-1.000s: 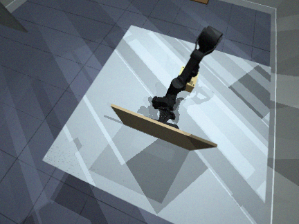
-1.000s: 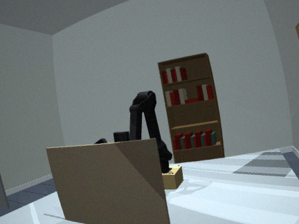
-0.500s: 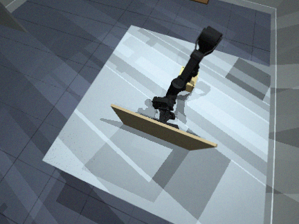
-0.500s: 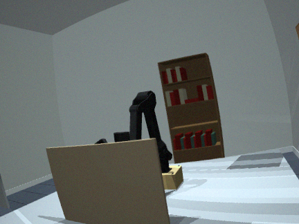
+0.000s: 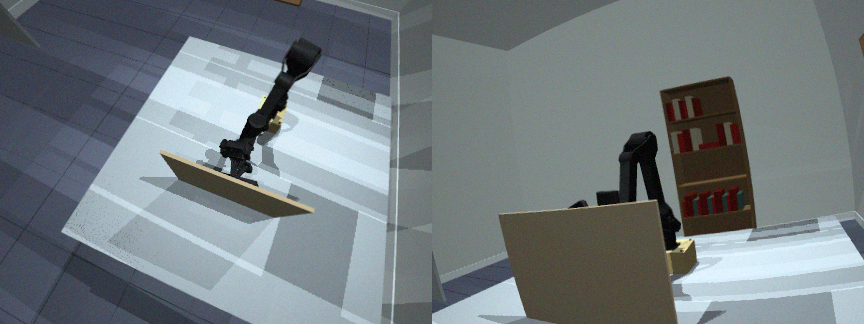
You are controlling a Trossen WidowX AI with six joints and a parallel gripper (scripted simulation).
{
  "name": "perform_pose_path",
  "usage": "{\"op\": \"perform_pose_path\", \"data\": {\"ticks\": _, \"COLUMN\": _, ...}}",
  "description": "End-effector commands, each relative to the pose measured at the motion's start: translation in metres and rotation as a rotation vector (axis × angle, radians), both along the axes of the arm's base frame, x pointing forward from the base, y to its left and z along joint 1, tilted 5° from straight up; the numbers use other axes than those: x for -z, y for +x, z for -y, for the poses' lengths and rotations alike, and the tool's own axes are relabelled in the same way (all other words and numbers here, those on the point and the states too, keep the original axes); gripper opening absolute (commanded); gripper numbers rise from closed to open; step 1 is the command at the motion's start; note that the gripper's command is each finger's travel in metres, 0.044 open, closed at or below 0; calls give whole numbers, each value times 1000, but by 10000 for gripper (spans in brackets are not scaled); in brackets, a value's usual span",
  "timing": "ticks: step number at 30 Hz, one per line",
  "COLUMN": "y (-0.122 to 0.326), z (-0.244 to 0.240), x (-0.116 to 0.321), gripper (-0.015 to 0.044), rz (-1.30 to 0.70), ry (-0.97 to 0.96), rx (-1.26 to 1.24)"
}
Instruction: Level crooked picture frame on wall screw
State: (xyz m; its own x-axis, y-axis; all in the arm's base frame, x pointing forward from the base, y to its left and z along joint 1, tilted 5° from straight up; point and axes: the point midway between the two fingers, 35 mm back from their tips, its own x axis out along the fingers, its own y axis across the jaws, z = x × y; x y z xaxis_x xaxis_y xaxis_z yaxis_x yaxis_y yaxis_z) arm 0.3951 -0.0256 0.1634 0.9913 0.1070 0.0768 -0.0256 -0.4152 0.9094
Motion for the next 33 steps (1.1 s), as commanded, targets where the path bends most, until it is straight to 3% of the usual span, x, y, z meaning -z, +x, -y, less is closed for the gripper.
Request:
{"op": "perform_pose_path", "data": {"ticks": 1, "y": 0, "z": 0, "x": 0, "gripper": 0, "rz": 1, "ry": -14, "rx": 1}}
{"op": "perform_pose_path", "data": {"ticks": 33, "y": 0, "z": 0, "x": 0, "gripper": 0, "rz": 20, "ry": -195, "rx": 15}}
